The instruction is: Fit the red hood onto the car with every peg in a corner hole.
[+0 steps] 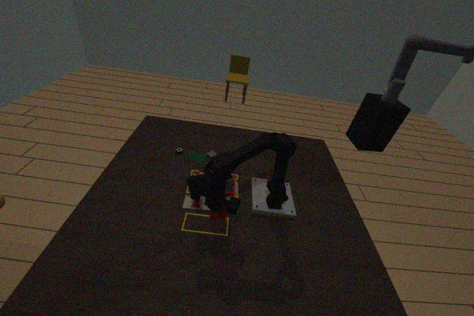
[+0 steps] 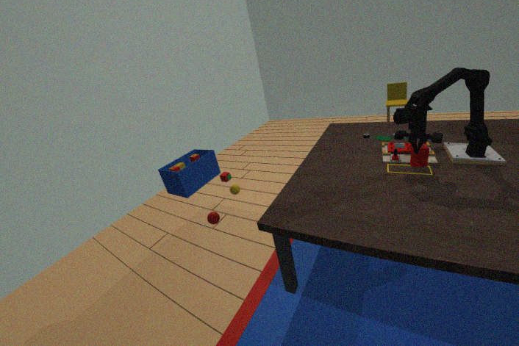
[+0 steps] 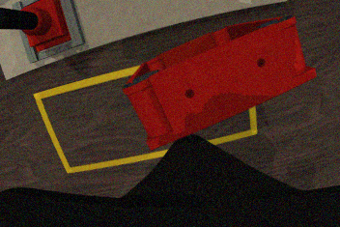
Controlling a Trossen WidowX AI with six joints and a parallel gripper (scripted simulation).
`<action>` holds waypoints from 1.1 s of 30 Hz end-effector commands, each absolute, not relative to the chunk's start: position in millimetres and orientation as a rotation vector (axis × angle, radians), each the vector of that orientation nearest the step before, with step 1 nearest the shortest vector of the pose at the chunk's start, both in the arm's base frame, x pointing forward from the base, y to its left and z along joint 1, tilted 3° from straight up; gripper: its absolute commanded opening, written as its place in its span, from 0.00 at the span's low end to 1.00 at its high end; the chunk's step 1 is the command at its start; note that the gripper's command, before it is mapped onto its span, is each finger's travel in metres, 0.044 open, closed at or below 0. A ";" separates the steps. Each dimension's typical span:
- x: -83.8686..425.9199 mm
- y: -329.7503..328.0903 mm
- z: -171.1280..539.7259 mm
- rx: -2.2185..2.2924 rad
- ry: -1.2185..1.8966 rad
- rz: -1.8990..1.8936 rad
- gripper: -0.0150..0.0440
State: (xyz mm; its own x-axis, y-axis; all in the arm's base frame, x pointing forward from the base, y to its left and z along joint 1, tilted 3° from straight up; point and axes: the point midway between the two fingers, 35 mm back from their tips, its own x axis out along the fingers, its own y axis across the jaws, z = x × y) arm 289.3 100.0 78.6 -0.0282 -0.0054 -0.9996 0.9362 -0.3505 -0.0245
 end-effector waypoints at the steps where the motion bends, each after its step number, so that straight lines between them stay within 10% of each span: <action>1: 290.1 99.0 79.1 1.460 1.011 -1.509 0.25; 33: 290.9 97.0 79.1 1.574 0.902 -1.625 0.25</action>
State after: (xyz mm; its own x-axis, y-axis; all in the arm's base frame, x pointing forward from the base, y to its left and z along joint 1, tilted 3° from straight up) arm 290.1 97.9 78.6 -0.0281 -0.0056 -0.9996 0.8625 -0.5056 -0.0214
